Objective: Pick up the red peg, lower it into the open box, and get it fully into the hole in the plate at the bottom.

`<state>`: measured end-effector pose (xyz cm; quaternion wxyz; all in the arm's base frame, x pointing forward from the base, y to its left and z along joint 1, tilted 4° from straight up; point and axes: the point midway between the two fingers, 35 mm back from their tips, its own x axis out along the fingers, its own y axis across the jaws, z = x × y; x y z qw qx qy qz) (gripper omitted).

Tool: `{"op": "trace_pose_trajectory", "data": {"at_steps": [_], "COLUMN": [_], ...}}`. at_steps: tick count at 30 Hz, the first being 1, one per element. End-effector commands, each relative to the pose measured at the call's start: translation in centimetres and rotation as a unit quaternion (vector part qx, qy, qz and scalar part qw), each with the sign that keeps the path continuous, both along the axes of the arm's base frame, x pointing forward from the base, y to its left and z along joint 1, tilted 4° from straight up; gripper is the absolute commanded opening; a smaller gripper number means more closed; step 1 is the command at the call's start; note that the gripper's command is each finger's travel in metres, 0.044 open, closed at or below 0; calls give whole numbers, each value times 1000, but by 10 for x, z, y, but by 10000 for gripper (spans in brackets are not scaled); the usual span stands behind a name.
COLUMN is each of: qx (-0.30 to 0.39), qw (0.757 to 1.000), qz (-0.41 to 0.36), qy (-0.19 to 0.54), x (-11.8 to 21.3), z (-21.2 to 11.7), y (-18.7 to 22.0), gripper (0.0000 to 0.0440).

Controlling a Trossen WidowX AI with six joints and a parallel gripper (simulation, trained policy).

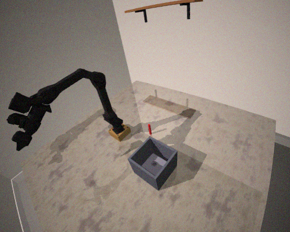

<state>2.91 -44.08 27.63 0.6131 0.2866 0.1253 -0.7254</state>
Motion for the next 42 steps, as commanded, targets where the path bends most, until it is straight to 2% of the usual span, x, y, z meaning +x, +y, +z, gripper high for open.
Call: {"op": "trace_pose_trajectory", "data": {"at_steps": [1,2,8,20,31,42], "qx": [-1,0,-16,-91,-118,-87], "qw": [1000,1000,999,985,952,909], "qz": [0,1,27,105,185,246], "qy": [2,2,-14,-106,-214,-326], "x": [1,4,38,130,199,244], "z": [1,2,16,78,127,152], "y": [1,2,11,52,116,187], "gripper": [425,440,440,440,440,440]}}
